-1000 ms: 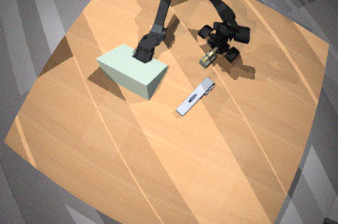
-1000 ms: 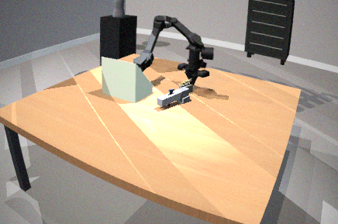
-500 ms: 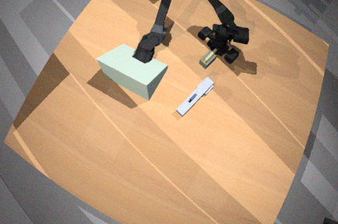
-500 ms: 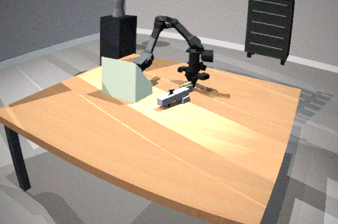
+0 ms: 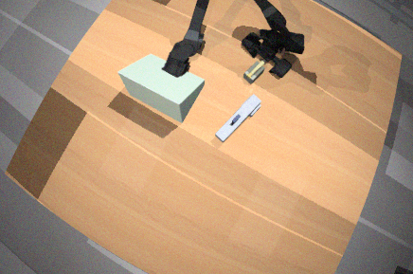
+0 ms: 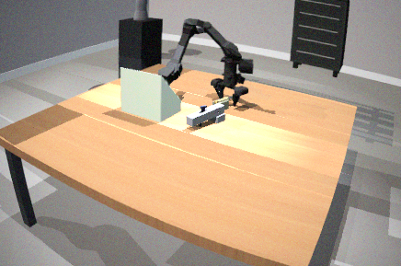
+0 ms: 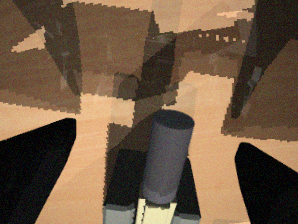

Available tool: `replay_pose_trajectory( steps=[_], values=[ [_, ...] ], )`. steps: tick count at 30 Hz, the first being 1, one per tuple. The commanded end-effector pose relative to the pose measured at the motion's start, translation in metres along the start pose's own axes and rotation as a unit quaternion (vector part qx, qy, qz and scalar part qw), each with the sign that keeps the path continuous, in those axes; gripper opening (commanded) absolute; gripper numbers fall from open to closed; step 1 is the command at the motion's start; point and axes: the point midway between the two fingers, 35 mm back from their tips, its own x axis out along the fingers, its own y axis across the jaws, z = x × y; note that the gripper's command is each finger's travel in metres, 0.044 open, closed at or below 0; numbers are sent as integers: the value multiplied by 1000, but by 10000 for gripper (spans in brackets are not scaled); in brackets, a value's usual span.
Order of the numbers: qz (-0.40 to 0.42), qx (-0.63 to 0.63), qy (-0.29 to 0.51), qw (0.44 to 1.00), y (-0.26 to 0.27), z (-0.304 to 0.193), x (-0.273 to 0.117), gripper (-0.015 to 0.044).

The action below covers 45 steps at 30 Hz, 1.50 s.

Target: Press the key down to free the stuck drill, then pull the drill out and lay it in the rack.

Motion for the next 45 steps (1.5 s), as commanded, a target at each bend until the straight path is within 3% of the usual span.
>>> replay_pose_trajectory(
  steps=[1, 20, 23, 35, 45],
  values=[
    [0, 0, 0, 1000, 0, 0, -6, 440],
    [-1, 2, 4, 1000, 0, 0, -78, 440],
    [-5, 6, 8, 1000, -2, -4, -72, 440],
    [-276, 49, 119, 953, -59, -95, -196, 440],
    [-461, 145, 280, 830, -25, -185, -324, 440]
  ],
)
